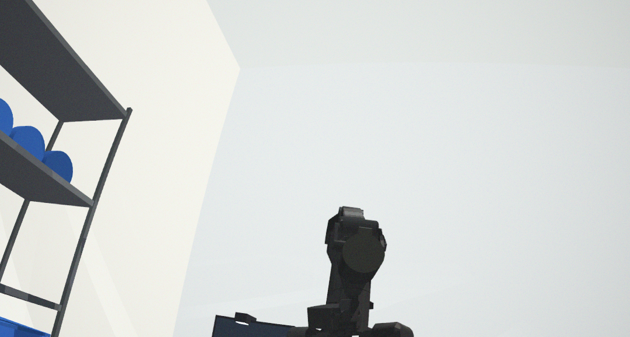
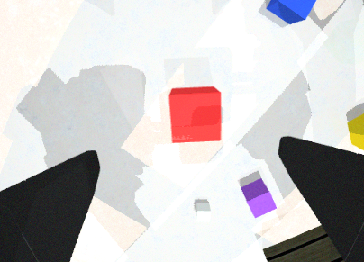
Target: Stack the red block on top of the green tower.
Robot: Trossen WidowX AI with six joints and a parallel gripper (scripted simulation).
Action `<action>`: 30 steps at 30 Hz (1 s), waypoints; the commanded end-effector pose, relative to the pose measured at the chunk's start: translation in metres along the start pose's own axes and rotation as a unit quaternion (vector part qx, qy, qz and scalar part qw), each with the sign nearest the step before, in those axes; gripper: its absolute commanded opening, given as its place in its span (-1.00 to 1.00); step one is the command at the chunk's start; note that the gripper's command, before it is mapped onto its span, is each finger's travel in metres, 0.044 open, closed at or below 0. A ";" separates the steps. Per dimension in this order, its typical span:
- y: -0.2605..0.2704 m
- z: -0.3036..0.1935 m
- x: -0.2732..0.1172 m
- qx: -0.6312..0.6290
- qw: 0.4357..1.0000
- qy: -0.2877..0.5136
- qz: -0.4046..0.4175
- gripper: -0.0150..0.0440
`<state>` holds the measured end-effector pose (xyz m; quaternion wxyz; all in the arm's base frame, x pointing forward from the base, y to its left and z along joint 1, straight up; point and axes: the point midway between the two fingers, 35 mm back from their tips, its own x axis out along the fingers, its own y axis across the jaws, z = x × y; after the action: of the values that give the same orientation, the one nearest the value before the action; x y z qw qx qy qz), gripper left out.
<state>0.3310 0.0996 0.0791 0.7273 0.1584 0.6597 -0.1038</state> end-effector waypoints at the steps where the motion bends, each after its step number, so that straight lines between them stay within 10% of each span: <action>1: -0.009 -0.013 0.011 0.000 0.999 0.029 -0.036 1.00; 30: -0.011 -0.010 0.080 0.000 0.999 0.029 -0.036 1.00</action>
<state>0.3278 0.0990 0.0041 0.7046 0.1389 0.6853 -0.1210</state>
